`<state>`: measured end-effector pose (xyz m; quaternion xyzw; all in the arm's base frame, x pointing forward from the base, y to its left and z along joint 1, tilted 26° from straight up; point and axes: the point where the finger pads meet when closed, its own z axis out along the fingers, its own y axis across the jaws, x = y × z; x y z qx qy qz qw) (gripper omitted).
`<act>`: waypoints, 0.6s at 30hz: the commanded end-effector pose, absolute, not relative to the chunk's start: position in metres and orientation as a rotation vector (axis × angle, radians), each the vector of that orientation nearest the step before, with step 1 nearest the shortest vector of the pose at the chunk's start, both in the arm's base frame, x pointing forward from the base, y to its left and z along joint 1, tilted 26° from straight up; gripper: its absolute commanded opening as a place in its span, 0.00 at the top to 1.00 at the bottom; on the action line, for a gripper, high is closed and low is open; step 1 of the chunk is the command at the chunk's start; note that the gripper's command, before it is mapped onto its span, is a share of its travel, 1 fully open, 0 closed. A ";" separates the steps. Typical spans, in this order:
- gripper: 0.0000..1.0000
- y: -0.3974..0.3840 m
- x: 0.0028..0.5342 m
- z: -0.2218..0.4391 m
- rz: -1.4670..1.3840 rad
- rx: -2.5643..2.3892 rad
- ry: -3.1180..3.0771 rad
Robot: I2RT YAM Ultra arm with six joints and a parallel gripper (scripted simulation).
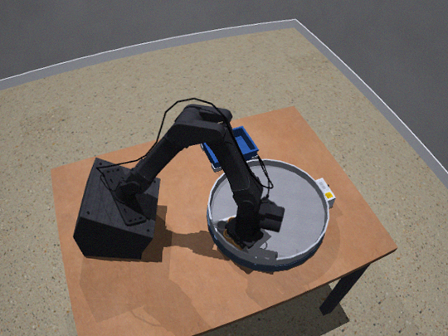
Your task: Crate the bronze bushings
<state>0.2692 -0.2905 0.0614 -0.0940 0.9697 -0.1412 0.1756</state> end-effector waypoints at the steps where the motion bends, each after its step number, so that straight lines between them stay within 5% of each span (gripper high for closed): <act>1: 0.85 -0.296 0.275 0.075 -0.439 -0.258 2.711; 13: 0.85 -0.296 0.275 0.075 -0.439 -0.258 2.711; 14: 1.00 -0.296 0.275 0.075 -0.439 -0.258 2.711; 18: 1.00 -0.292 0.273 0.072 -0.414 -0.259 2.723</act>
